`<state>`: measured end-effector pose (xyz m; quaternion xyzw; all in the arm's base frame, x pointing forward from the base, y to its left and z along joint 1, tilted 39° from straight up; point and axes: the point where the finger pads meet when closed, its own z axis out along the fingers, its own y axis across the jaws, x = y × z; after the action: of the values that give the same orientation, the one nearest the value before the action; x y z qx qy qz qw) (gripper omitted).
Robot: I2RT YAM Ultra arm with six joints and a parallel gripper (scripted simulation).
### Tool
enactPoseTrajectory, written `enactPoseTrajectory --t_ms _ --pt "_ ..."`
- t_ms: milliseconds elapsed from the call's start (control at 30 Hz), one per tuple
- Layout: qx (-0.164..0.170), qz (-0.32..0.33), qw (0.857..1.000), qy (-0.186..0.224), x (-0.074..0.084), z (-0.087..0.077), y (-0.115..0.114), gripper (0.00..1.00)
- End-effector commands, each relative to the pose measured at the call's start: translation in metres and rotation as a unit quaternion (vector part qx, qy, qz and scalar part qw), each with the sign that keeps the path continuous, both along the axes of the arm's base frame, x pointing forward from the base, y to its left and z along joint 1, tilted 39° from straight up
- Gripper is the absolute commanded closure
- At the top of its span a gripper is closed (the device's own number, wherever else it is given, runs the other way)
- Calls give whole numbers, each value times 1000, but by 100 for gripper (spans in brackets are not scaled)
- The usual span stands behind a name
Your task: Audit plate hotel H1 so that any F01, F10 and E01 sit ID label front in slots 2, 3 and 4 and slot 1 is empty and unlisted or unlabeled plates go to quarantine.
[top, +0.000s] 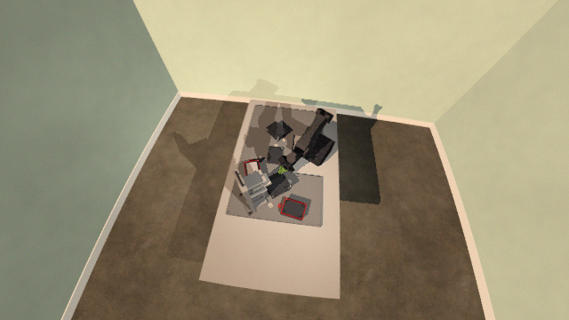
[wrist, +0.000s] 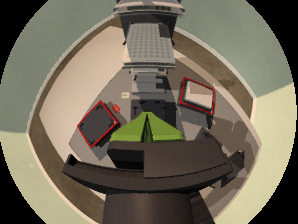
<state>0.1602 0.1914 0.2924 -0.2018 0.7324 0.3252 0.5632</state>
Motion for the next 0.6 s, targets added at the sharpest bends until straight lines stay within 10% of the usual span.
enactPoseTrajectory --t_ms 0,567 --pt "8 -7 1000 -5 1 5 -2 100" --pt "17 -9 1000 -11 6 18 0 100"
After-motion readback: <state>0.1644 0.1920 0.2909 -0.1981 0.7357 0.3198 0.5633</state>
